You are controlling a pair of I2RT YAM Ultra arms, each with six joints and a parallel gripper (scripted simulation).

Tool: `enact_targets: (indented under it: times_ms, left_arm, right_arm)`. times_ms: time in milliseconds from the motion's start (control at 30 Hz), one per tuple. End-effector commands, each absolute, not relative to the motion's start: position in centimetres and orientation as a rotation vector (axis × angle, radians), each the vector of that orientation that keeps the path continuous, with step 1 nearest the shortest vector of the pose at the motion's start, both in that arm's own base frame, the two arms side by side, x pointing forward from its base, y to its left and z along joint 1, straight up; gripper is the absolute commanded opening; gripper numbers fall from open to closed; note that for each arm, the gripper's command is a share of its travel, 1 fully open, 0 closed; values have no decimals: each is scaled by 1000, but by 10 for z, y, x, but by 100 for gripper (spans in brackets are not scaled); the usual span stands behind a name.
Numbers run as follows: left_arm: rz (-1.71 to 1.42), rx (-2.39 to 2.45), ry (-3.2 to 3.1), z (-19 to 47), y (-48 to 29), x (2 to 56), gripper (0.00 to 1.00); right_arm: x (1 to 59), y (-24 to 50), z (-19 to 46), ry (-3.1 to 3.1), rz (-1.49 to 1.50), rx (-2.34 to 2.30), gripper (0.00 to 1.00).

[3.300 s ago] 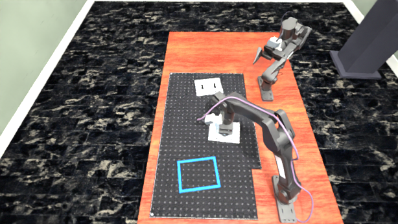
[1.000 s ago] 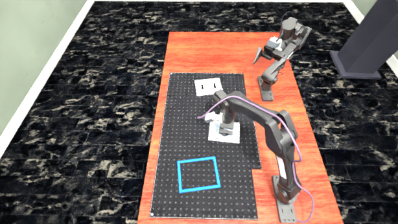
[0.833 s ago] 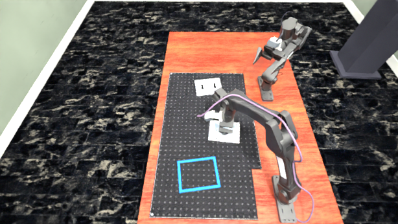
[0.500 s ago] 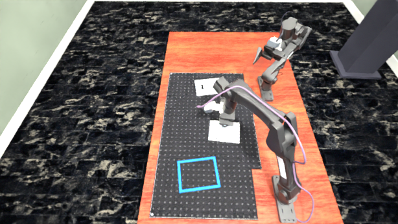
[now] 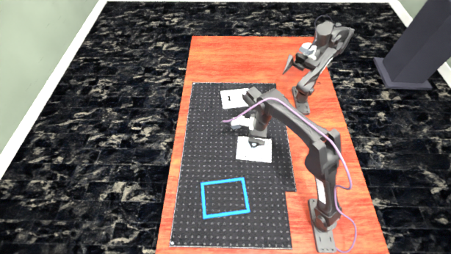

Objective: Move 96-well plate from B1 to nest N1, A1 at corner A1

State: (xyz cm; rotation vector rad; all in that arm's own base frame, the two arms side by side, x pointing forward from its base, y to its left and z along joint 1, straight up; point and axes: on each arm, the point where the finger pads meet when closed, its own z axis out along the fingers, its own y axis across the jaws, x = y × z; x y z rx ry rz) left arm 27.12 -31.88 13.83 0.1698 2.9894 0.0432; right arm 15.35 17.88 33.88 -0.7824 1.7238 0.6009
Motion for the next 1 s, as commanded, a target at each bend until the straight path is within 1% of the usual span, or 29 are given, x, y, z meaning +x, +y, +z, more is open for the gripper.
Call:
enact_targets:
  times_ms: [0, 133, 267, 367, 567, 833, 900, 967]
  left_arm:
    - [33, 146, 2759, 179, -283, 301, 100]
    - [40, 133, 2649, 203, -250, 307, 100]
    - [10, 119, 2509, 237, -223, 314, 100]
    - [7, 125, 2460, 246, -217, 319, 100]
    - [-22, 112, 2190, 300, -161, 337, 100]
    - [-54, 109, 1899, 356, -107, 353, 100]
    - [-54, 109, 1899, 356, -107, 353, 100]
    - [-62, 109, 1815, 372, -93, 358, 100]
  right_arm:
    - [190, 220, 326, 1743, 599, -800, 100]
    - [211, 244, 293, 1821, 575, -836, 100]
    - [226, 261, 274, 1854, 564, -849, 100]
    - [231, 266, 270, 1855, 564, -849, 100]
    - [254, 291, 212, 1945, 532, -886, 100]
    - [270, 308, 159, 2014, 506, -914, 100]
    - [270, 308, 159, 2014, 506, -914, 100]
    - [274, 312, 150, 2021, 503, -917, 100]
